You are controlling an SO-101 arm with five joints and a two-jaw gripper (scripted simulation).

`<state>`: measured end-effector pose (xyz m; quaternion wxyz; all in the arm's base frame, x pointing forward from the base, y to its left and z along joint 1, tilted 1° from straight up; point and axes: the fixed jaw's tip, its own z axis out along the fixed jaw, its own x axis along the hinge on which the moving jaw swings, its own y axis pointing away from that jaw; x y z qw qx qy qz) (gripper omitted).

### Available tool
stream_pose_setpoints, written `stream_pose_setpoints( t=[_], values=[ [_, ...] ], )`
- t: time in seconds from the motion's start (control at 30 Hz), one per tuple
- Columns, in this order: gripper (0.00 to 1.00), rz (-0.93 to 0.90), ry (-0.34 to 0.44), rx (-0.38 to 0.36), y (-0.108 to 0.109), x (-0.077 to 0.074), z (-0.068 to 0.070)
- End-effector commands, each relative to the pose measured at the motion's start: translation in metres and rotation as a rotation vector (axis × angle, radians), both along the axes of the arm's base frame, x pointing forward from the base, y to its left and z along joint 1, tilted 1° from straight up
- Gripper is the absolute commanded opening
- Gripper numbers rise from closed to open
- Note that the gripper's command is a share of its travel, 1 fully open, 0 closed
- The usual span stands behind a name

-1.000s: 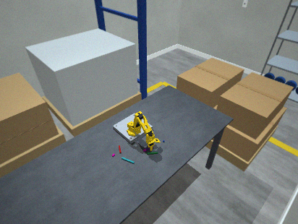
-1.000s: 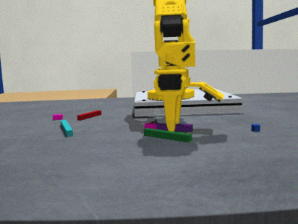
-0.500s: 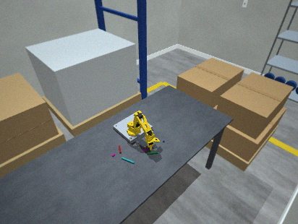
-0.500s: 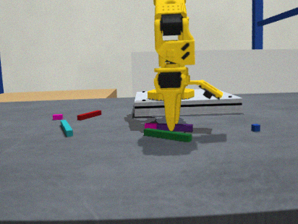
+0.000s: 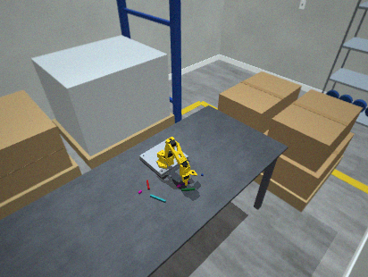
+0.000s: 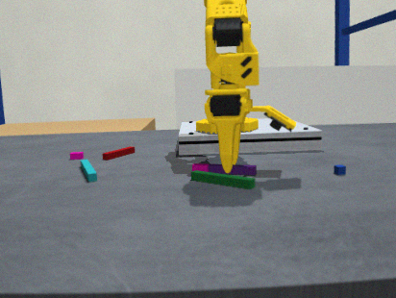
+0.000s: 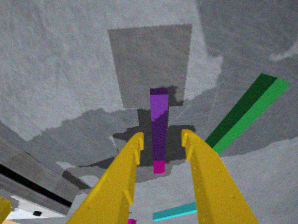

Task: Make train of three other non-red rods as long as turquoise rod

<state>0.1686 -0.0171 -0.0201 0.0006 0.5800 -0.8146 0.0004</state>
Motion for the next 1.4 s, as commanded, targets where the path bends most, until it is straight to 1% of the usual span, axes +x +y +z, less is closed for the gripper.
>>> stream_pose_setpoints(
  t=[0.0, 0.37, 0.77, 1.0, 1.37],
  values=[
    [0.17, 0.005, 0.001, 0.002, 0.001, -0.002, 0.0],
    [0.17, 0.005, 0.001, 0.002, 0.001, -0.002, 0.001],
    [0.17, 0.005, 0.001, 0.002, 0.001, -0.002, 0.014],
    [0.17, 0.005, 0.001, 0.002, 0.001, -0.002, 0.018],
    [0.17, 0.005, 0.001, 0.002, 0.001, -0.002, 0.02]
  ],
)
